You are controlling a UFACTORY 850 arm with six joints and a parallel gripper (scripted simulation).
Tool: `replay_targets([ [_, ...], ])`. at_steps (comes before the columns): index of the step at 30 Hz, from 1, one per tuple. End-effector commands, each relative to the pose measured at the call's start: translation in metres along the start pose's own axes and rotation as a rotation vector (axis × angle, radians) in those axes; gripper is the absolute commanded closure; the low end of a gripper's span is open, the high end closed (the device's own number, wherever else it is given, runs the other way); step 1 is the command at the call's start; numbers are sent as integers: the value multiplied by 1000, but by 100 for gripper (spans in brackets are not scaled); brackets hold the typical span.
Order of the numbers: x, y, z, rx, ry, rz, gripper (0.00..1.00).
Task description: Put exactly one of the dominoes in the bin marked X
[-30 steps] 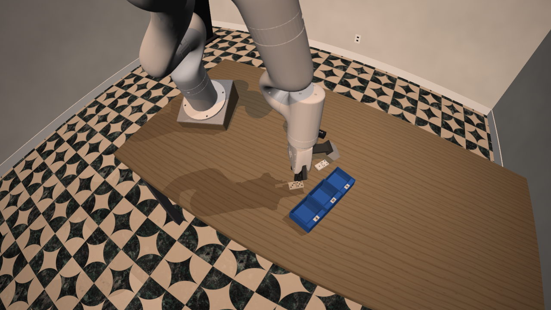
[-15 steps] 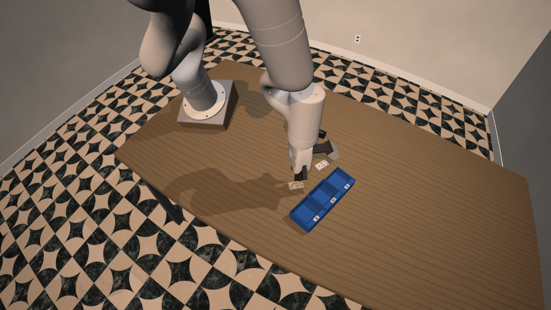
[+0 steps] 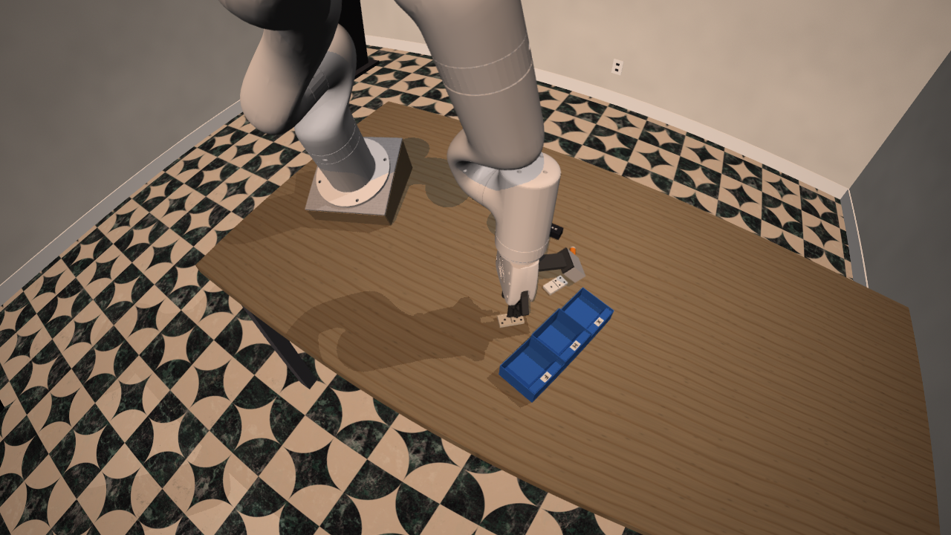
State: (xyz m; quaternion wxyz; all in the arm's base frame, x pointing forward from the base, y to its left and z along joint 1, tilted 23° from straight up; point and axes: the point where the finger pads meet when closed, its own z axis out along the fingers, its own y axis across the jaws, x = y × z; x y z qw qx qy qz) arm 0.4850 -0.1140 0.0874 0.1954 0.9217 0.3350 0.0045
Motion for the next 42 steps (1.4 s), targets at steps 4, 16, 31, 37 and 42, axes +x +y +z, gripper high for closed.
replay_targets([
  [4,1,1,28,-3,2,0,59],
  [16,1,1,43,-3,2,0,59],
  [31,1,1,51,-3,2,0,59],
  [37,0,1,51,-3,2,0,100],
  [42,0,1,51,-3,2,0,100],
])
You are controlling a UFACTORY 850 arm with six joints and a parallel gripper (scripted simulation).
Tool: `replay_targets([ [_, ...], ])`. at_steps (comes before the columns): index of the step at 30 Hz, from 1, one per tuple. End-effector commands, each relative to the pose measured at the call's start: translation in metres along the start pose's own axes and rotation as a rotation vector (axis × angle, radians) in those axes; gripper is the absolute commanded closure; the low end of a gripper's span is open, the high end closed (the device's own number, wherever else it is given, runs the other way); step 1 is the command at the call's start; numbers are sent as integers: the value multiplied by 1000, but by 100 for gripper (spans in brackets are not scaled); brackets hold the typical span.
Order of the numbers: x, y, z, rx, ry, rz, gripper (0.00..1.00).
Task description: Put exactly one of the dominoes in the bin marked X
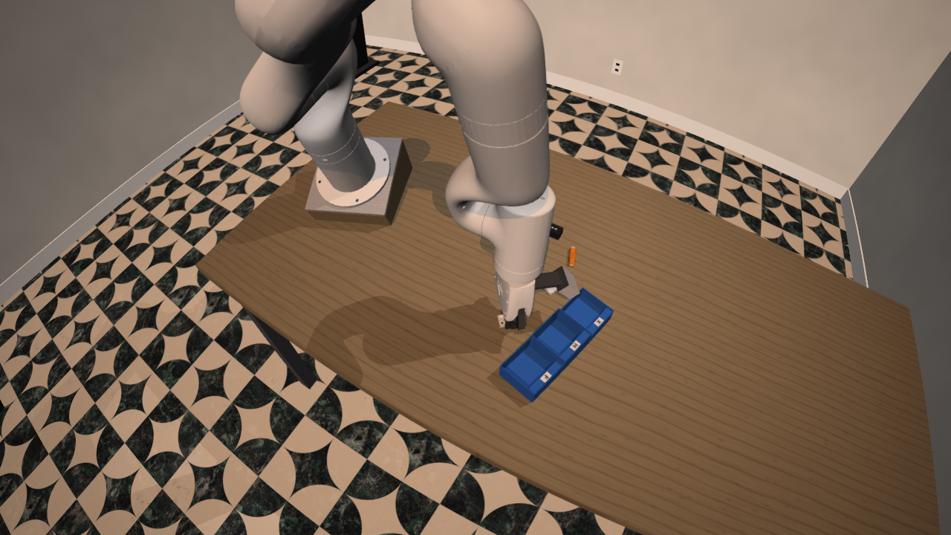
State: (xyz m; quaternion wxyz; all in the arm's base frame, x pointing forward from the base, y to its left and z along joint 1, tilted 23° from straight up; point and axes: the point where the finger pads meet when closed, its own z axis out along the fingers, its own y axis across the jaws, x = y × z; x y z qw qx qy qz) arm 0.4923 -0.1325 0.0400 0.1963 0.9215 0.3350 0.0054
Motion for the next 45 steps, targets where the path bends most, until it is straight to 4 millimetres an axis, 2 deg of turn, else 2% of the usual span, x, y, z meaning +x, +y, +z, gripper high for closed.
replay_targets([
  [1,0,0,0,-1,1,0,100],
  [26,0,0,0,-1,1,0,100],
  [45,0,0,-57,-1,1,0,100],
])
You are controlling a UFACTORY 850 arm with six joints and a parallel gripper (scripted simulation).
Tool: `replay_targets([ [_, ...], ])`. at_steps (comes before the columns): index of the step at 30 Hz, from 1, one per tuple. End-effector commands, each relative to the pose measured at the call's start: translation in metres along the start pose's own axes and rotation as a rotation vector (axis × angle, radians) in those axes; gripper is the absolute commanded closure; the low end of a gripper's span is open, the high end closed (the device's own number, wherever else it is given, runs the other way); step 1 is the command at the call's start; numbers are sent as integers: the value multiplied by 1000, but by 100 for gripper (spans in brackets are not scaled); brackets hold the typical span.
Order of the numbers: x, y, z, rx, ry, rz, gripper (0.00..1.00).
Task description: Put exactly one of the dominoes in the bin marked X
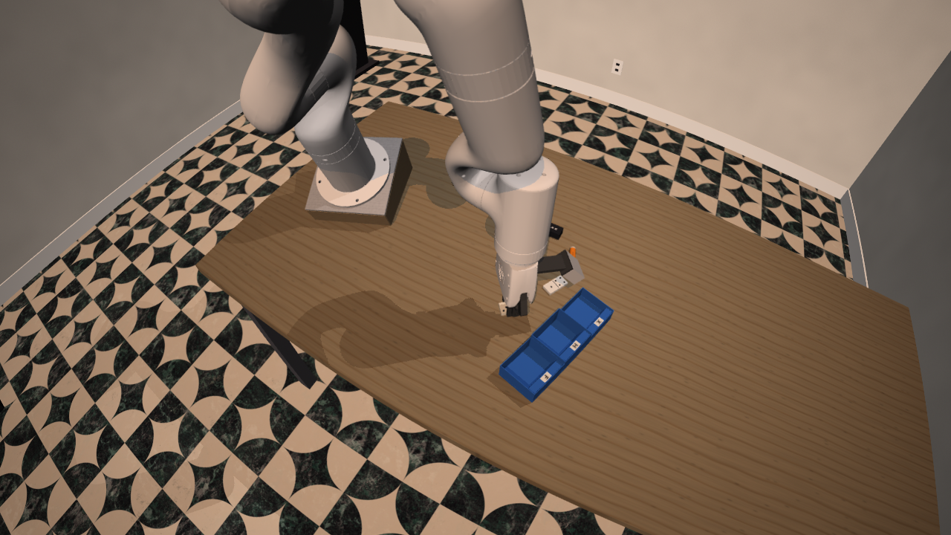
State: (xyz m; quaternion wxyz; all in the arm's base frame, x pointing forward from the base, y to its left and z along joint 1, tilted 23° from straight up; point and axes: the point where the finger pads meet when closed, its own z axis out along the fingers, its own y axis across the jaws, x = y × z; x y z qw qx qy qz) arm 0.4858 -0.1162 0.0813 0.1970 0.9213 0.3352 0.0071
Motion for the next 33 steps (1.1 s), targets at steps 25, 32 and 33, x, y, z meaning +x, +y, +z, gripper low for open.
replay_targets([
  [25,18,4,-22,2,-2,0,100],
  [32,48,8,-22,2,-2,0,100],
  [33,54,9,-22,2,-2,0,100],
])
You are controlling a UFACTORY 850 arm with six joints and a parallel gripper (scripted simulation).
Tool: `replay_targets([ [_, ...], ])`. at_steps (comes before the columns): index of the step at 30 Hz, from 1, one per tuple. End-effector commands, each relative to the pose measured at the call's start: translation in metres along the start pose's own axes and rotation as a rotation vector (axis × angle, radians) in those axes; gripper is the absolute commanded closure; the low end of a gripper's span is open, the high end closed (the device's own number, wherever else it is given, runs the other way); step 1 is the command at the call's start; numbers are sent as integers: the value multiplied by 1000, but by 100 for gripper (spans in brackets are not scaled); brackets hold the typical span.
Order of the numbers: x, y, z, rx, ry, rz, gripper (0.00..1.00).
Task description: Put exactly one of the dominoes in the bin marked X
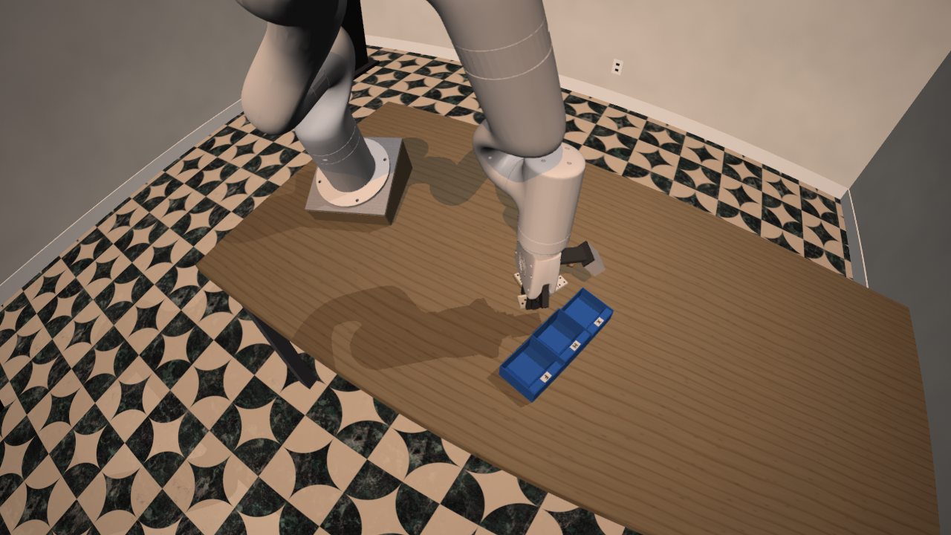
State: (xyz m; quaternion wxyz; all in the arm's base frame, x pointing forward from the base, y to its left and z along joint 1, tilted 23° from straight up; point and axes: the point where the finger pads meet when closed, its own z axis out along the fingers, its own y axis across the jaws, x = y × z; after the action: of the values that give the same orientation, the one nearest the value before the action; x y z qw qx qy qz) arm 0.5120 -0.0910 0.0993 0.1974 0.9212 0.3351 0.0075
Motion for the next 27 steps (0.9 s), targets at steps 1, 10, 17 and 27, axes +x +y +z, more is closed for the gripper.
replay_targets([
  [1,26,5,0,3,-2,0,100],
  [10,67,12,0,-1,1,-235,100],
  [17,97,16,0,-12,6,-430,100],
  [27,117,20,0,3,-1,-593,100],
])
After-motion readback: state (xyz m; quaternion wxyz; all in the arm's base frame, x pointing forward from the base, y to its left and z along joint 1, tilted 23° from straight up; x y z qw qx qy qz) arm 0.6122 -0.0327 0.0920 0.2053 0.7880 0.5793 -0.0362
